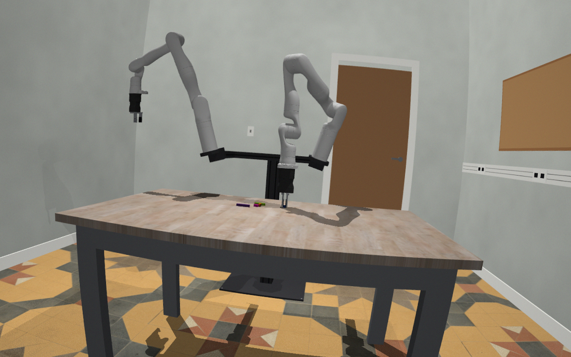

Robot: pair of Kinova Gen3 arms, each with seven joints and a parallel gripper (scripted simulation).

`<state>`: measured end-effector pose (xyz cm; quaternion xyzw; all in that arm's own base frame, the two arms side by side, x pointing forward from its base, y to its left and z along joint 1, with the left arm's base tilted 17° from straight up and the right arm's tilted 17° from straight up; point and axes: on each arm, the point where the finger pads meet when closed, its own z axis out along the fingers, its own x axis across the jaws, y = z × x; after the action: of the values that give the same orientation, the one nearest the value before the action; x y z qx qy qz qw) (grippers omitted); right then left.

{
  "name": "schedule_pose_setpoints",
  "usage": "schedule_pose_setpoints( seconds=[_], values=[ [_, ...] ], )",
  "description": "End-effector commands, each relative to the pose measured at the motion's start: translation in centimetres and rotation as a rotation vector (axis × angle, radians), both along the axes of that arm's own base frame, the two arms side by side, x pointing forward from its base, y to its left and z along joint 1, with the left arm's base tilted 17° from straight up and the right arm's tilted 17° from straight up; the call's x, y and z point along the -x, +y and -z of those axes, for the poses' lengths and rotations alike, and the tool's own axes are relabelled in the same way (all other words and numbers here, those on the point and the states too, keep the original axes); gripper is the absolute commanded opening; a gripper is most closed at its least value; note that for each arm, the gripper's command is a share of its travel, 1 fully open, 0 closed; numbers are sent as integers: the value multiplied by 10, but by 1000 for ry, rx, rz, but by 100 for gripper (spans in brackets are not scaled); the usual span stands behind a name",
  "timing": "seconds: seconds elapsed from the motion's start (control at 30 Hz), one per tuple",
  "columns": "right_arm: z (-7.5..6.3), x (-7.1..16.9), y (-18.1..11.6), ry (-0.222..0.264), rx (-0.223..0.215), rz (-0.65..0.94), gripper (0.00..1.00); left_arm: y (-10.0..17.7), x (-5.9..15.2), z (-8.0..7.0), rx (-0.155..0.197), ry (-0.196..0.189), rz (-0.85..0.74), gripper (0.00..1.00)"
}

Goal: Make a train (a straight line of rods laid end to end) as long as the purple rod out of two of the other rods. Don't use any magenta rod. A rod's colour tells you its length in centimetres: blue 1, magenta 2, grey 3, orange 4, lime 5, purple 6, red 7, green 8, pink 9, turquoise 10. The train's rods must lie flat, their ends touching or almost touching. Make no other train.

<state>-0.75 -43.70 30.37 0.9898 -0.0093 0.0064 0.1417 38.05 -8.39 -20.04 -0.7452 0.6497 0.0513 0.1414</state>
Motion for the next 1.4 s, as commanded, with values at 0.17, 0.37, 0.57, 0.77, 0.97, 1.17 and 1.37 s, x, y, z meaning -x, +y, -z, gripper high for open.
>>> schedule_pose_setpoints(
  seconds=[0.17, 0.37, 0.57, 0.77, 0.97, 1.17, 1.37],
  values=[
    [-1, 0, 0, 0, 2, 0, 100, -1, 0, 0, 1, -1, 0, 24],
    [-1, 0, 0, 0, 2, 0, 100, -1, 0, 0, 1, -1, 0, 36],
    [-1, 0, 0, 0, 2, 0, 100, -1, 0, 0, 1, -1, 0, 48],
    [-1, 0, 0, 0, 2, 0, 100, -1, 0, 0, 1, -1, 0, 54],
    [-1, 0, 0, 0, 2, 0, 100, -1, 0, 0, 1, -1, 0, 54],
    [-1, 0, 0, 0, 2, 0, 100, -2, 0, -7, 1, -1, 0, 54],
    [-1, 0, 0, 0, 2, 0, 100, -8, 3, -27, 1, -1, 0, 54]
  ],
)
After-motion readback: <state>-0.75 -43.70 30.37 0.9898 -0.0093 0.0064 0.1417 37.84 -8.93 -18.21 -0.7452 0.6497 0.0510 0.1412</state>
